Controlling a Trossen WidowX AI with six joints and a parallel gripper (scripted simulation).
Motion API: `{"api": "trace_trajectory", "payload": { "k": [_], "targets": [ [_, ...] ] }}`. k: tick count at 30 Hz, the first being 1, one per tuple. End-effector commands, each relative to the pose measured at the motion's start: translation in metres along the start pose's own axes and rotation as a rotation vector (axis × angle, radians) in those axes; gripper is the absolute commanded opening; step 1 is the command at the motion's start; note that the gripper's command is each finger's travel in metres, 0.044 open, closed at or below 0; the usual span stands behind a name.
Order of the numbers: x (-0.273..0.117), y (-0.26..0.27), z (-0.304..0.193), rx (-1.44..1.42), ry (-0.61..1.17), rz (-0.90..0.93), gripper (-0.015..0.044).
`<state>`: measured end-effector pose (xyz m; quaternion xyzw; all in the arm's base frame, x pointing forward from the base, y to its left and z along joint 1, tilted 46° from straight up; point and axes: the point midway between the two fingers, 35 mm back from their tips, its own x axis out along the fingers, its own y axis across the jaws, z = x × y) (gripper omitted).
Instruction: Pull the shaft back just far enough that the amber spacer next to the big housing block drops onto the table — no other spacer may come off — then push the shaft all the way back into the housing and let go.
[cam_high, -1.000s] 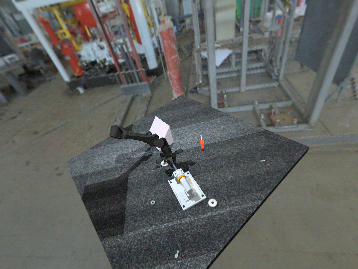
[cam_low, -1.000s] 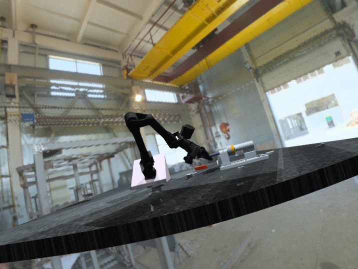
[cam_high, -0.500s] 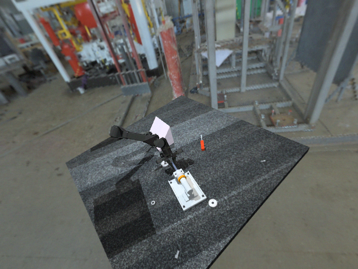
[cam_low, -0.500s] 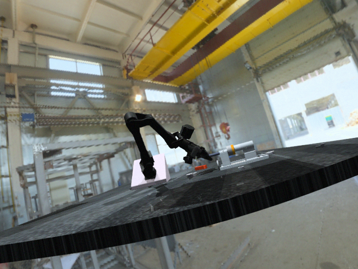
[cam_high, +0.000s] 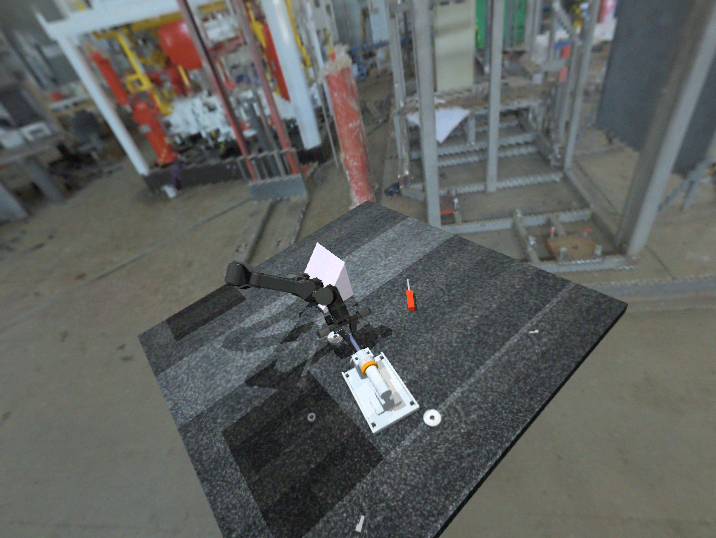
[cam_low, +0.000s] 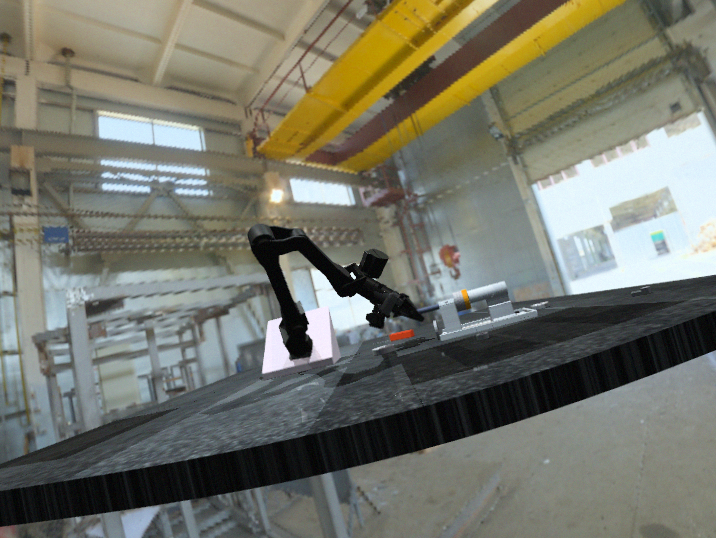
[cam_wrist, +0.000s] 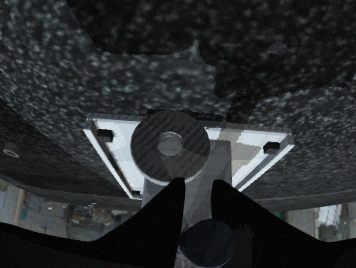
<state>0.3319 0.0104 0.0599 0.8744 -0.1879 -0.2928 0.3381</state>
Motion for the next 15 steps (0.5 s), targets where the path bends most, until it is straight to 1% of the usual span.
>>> {"api": "trace_trajectory", "payload": {
  "k": [1,15],
  "targets": [
    [-0.001,0.0006,0.0012,0.003,-0.001,0.001,0.0],
    [-0.0021,0.0006,0.0023,0.003,-0.001,0.001,0.0]
  ]
}}
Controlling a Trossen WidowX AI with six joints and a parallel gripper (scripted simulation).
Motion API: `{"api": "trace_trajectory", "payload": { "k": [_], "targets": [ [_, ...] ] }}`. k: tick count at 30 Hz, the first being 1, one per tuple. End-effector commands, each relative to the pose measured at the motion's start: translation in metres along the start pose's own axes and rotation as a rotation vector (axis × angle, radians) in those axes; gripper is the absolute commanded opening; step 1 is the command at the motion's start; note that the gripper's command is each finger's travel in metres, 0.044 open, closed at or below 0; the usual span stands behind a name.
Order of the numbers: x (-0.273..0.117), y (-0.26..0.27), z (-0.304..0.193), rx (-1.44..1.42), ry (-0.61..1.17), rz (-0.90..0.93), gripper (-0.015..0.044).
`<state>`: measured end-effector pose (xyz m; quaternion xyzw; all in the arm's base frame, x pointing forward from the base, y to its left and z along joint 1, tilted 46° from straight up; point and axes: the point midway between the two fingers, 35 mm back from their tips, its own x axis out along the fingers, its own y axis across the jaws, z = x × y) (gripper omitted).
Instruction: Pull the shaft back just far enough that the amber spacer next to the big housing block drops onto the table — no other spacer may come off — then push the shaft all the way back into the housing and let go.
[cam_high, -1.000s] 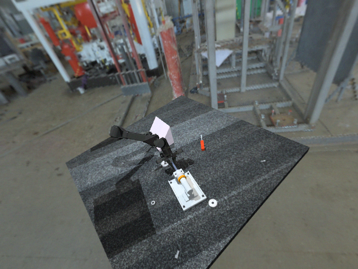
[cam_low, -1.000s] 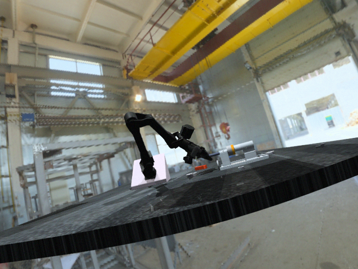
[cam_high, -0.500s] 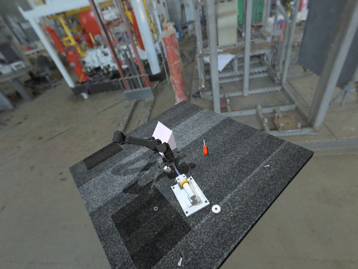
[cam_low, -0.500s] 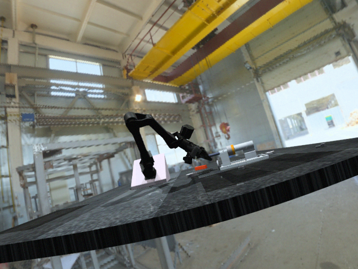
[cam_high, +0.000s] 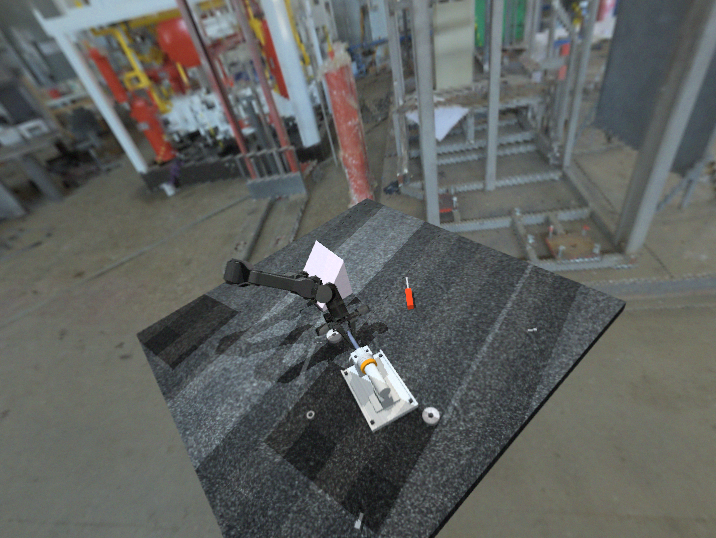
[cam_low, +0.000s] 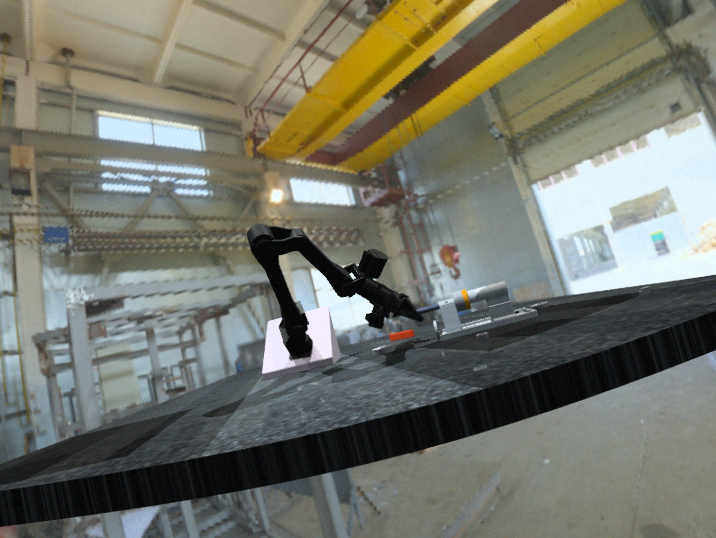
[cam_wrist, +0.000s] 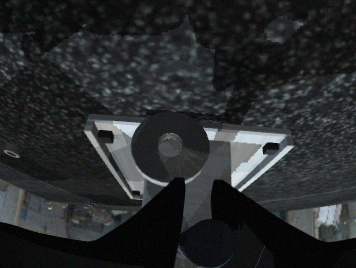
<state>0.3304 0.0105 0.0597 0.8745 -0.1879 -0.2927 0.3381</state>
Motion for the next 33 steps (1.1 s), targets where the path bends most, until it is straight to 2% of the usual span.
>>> {"api": "trace_trajectory", "payload": {
  "k": [1,33],
  "targets": [
    [-0.001,0.0006,0.0013,0.002,-0.001,0.001,0.0],
    [-0.0034,0.0005,0.0037,0.002,-0.001,0.001,0.0]
  ]
}}
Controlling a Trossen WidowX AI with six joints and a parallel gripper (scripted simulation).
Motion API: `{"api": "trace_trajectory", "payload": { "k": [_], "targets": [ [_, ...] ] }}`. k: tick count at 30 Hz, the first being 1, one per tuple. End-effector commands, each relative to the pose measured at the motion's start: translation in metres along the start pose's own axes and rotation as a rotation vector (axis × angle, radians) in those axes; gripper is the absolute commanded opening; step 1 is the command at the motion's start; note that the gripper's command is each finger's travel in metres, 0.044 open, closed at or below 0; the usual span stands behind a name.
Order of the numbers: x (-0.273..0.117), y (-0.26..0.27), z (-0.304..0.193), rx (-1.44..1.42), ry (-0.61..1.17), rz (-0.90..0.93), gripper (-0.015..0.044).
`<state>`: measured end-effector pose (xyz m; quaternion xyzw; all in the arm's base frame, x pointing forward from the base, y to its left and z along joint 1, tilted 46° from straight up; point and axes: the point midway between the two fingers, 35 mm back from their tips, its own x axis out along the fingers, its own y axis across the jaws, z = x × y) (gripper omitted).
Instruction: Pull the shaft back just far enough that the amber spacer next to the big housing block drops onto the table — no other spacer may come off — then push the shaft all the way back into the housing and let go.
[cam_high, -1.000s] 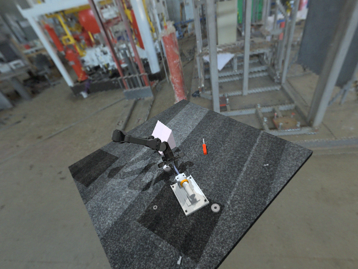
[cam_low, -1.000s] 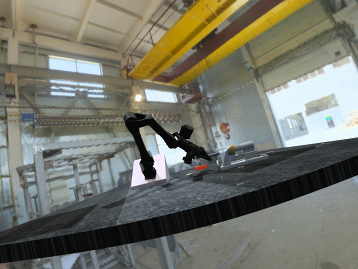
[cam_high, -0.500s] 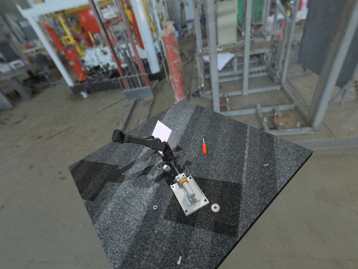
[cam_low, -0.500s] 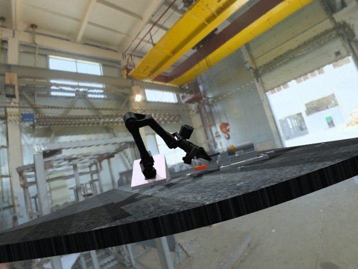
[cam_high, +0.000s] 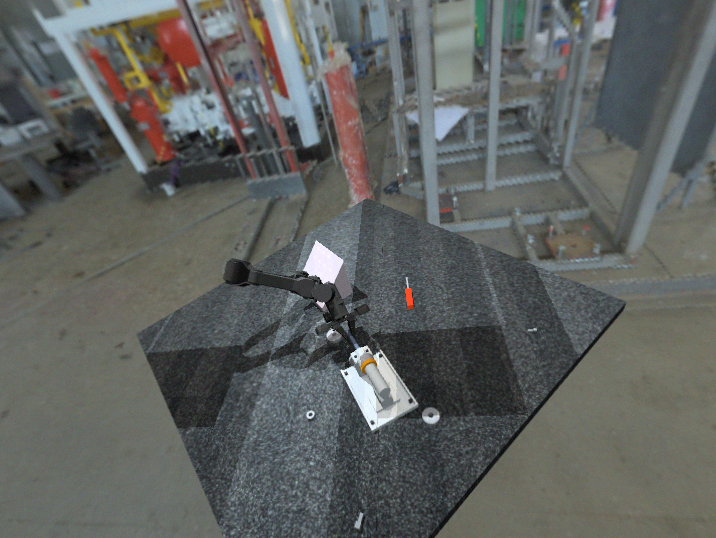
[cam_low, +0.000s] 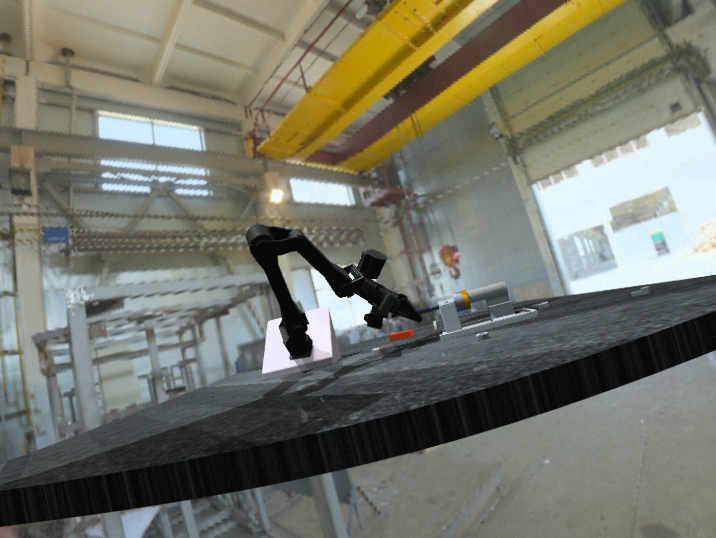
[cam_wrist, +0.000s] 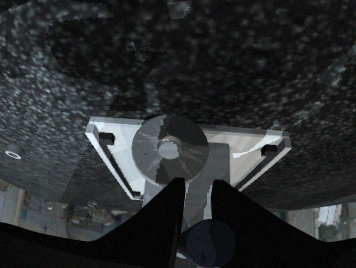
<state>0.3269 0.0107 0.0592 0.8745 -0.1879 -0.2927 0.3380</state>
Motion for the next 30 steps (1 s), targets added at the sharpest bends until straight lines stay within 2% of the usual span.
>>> {"api": "trace_trajectory", "payload": {
  "k": [1,30],
  "targets": [
    [-0.001,0.0006,0.0013,0.002,-0.001,0.001,0.0],
    [-0.0032,0.0005,0.0036,0.002,-0.001,0.001,0.0]
  ]
}}
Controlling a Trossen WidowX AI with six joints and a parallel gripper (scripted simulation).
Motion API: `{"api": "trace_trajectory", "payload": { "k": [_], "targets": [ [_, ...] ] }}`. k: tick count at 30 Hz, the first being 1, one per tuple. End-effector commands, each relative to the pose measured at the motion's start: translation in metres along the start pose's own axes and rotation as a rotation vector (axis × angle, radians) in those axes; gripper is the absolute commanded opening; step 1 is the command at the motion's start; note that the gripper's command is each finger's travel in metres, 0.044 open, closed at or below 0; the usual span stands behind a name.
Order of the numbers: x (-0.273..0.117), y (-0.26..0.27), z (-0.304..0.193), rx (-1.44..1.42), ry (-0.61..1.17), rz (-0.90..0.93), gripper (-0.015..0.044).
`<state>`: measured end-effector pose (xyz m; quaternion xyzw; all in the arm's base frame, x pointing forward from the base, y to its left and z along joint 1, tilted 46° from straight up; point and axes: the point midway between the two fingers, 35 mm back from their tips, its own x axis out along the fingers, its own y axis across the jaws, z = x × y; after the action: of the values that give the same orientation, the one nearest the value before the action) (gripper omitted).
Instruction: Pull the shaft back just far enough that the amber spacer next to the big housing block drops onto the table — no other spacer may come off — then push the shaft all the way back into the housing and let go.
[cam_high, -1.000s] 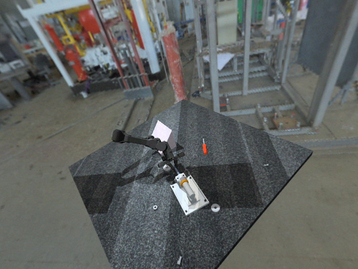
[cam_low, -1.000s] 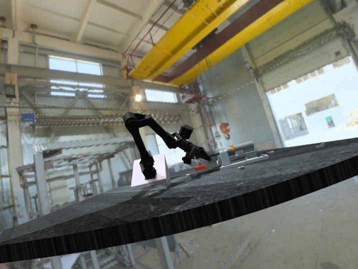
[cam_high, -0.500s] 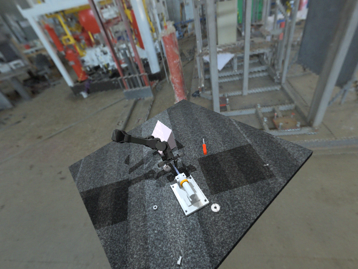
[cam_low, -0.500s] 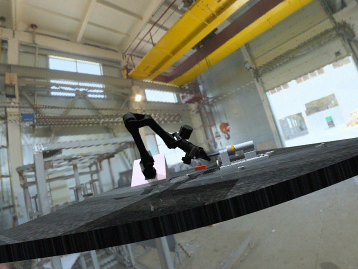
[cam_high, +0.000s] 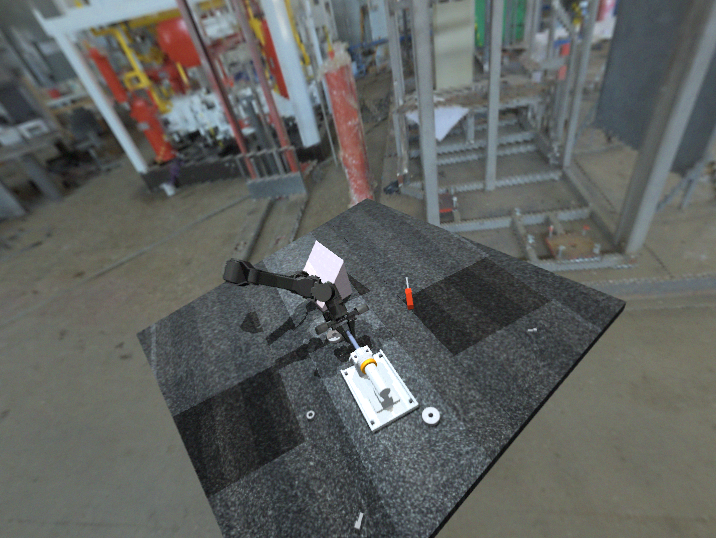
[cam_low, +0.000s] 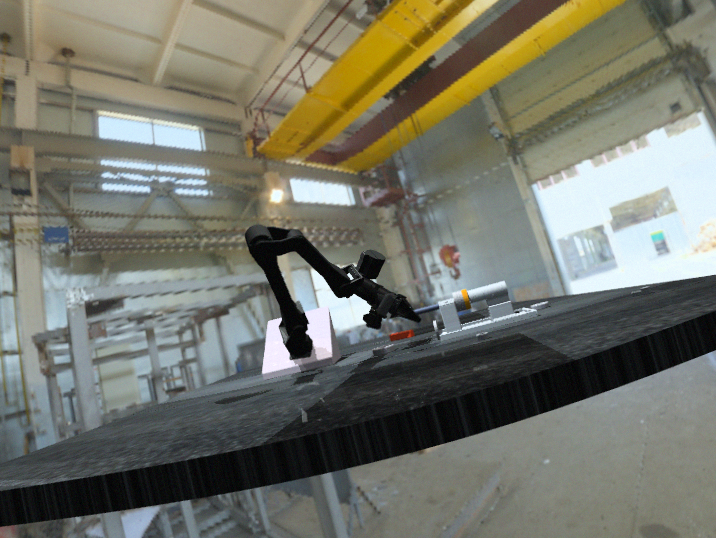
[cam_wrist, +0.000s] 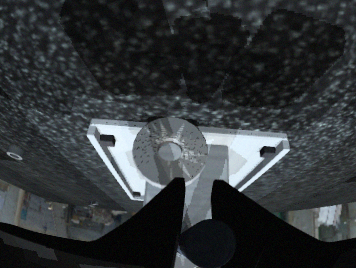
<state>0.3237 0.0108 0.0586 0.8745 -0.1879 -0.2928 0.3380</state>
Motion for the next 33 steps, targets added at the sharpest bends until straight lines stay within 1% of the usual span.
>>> {"api": "trace_trajectory", "payload": {
  "k": [1,33],
  "targets": [
    [-0.001,0.0006,0.0013,0.002,-0.001,0.001,0.0],
    [-0.0034,0.0005,0.0038,0.002,-0.001,0.001,0.0]
  ]
}}
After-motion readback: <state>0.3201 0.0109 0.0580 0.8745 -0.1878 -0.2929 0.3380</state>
